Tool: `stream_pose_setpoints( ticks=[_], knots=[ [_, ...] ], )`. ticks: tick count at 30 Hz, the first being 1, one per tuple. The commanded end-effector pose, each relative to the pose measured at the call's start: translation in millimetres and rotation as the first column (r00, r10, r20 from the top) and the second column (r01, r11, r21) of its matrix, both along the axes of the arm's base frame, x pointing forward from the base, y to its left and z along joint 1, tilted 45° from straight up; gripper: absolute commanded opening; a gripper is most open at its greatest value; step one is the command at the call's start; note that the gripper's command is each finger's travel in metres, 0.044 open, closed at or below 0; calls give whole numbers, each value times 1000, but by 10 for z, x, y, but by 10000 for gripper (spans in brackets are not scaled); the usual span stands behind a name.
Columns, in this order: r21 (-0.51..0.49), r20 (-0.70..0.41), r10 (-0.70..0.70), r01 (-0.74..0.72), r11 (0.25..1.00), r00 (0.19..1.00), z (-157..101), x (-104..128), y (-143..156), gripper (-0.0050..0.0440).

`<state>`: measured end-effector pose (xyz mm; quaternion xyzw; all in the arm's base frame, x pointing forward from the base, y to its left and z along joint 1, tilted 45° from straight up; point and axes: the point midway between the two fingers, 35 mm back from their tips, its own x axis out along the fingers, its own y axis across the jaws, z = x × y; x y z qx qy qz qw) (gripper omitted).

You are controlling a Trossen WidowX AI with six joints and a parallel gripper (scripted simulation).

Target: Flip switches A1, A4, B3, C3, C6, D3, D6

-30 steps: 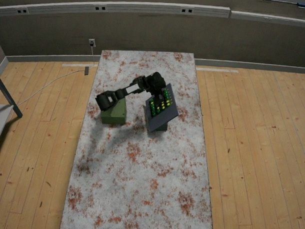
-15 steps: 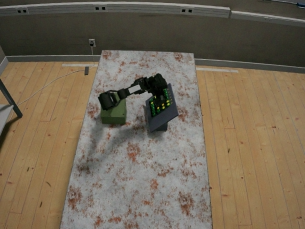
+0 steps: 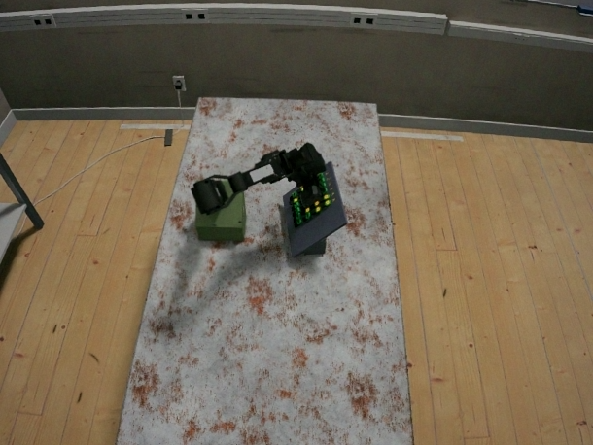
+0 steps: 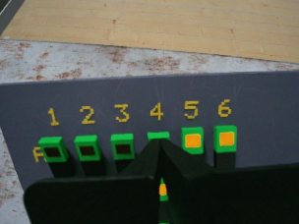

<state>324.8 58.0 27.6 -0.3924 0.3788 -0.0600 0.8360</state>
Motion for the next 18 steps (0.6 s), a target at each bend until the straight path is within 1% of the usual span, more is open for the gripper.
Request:
stream_pose_setpoints(
  ticks=[1,18],
  knots=[
    [10,15,5,-6,1000,1000,44,54,32,-50],
    [11,18,4,-4,1000,1000,39,73,24,-50]
  ],
)
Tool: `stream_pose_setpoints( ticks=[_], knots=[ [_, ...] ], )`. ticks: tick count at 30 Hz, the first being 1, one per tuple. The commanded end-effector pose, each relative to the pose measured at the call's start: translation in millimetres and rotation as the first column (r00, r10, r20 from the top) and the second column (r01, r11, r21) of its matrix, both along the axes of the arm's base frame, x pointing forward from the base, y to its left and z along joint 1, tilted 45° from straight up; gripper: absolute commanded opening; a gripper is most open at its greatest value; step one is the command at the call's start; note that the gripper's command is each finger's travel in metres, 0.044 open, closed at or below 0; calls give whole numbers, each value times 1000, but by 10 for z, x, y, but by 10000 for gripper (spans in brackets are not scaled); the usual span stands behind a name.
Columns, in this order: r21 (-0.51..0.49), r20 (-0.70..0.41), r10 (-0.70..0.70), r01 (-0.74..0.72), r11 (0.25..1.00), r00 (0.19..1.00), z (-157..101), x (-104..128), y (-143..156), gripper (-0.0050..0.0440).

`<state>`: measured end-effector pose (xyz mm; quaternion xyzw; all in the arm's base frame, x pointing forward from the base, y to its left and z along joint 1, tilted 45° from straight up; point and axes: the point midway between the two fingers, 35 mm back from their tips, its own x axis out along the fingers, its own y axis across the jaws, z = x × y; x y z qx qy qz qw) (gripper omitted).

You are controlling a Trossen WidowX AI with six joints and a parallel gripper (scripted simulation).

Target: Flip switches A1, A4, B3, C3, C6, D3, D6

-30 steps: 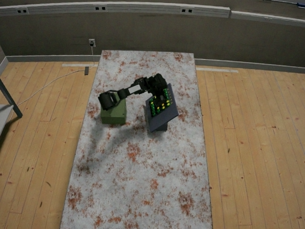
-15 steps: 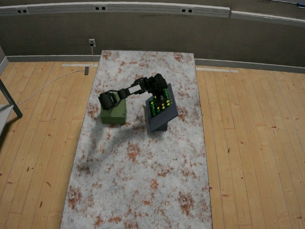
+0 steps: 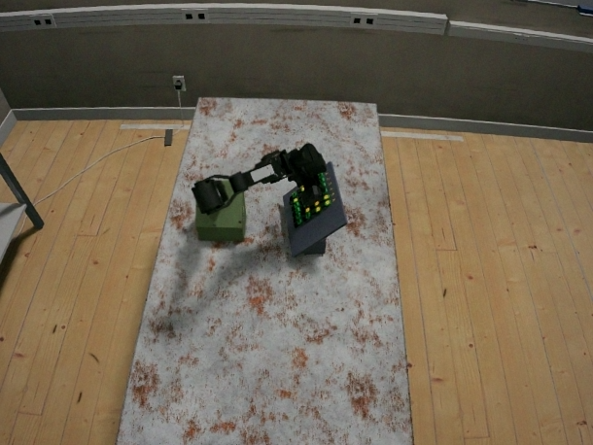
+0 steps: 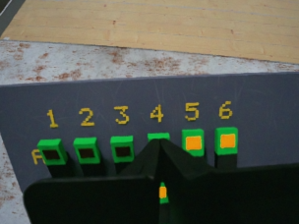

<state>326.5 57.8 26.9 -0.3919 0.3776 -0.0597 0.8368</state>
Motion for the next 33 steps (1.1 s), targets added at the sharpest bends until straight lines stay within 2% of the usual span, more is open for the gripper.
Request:
stream_pose_setpoints(
  ticks=[1,13,17,21,24,30,33],
  knots=[
    [10,17,2,-3,1000,1000,48,54,26,-50],
    [10,16,3,-4,1000,1000,39,68,23,-50],
    [10,18,1,-1,1000,1000,71,5,42,-50],
    [18,28,8,-9,1000,1000,272,-291,184,-50],
    [25,44,15,-16,1000,999,387,-376,253,-50],
    [16,36,18,-19,1000,999,393,-440,253,-50],
    [10,27,18,-18,1000,999,272,-541,216,-50]
  ],
)
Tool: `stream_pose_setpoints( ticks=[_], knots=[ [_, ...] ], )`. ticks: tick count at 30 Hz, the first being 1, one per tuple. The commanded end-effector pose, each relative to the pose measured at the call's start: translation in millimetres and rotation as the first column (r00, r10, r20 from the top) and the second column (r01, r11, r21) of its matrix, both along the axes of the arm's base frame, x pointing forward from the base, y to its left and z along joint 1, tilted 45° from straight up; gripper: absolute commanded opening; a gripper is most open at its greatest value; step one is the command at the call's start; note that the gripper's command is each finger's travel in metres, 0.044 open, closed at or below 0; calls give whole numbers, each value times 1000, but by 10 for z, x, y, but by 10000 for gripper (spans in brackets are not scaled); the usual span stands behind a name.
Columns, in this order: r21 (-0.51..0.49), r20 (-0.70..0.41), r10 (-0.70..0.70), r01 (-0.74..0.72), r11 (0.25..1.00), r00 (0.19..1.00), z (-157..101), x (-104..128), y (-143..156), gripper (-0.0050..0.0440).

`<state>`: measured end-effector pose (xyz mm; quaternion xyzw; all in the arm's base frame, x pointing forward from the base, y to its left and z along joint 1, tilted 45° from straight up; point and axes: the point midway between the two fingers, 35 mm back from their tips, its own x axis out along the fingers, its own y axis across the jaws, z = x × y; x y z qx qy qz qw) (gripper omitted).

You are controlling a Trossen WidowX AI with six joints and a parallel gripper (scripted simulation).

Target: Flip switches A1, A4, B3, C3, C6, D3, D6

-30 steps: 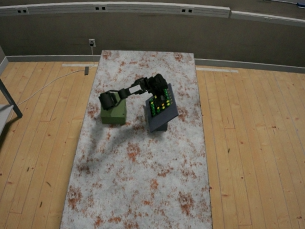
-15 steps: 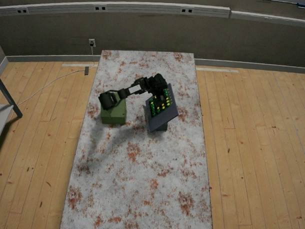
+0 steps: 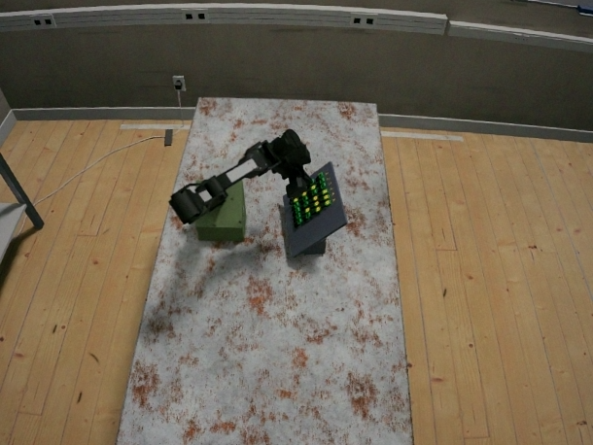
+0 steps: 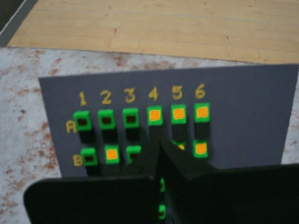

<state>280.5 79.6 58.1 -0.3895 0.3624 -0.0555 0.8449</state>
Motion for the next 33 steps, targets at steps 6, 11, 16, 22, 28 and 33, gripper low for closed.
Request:
stream_pose_setpoints(
  ticks=[6,11,16,22,28,33],
  knots=[
    [-7,-7,1,-1,1000,1000,-297,-305,-76,-50],
    [-3,-18,-7,7,1000,1000,-380,-142,-116,-50],
    [-2,-18,-15,15,1000,1000,-459,10,-174,-50],
    [-3,-20,-15,15,1000,1000,-466,10,-180,-50],
    [-8,-24,-15,15,1000,1000,-536,60,-232,-50],
    [-6,-22,-15,15,1000,1000,-556,106,-243,-50]
  ],
)
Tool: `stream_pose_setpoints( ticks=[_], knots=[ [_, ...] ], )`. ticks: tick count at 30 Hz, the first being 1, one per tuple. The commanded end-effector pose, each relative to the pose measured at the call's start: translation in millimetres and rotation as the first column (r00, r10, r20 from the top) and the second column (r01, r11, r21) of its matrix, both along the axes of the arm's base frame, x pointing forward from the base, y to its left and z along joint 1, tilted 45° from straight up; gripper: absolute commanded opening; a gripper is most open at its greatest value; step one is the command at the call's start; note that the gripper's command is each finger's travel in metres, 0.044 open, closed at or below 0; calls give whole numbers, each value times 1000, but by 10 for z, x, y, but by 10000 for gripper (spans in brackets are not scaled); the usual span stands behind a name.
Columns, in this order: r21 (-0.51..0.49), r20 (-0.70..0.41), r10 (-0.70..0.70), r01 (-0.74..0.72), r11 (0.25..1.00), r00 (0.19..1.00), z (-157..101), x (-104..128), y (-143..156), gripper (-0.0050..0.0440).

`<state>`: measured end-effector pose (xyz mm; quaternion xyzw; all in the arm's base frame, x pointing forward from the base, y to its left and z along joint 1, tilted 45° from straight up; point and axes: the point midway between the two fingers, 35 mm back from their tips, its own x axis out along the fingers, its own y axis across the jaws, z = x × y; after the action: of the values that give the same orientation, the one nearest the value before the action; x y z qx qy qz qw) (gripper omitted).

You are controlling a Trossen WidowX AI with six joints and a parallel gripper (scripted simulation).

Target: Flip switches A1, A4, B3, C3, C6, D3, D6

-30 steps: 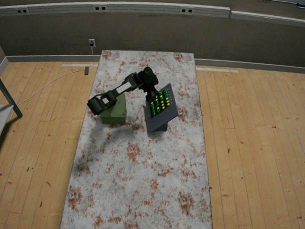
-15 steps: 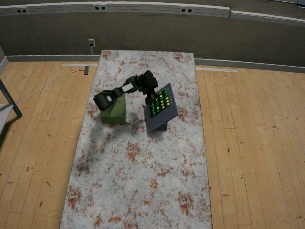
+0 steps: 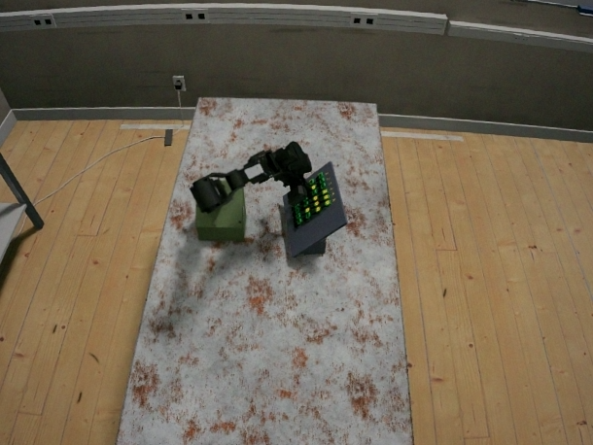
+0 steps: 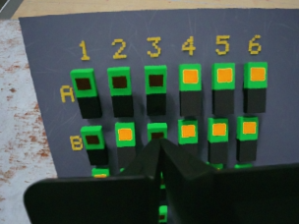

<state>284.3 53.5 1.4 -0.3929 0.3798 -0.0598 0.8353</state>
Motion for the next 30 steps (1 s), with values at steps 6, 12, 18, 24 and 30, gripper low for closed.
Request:
stream_pose_setpoints(
  ticks=[6,12,18,24,30],
  knots=[
    [9,12,4,-4,1000,1000,-27,117,-6,-50],
    [11,18,5,-5,1000,1000,-27,153,-2,-50],
    [13,21,4,-5,1000,1000,-20,145,-3,-50],
    [10,18,3,-3,1000,1000,-27,126,-15,-50],
    [10,16,5,-5,1000,1000,-36,150,-10,-50]
  ],
)
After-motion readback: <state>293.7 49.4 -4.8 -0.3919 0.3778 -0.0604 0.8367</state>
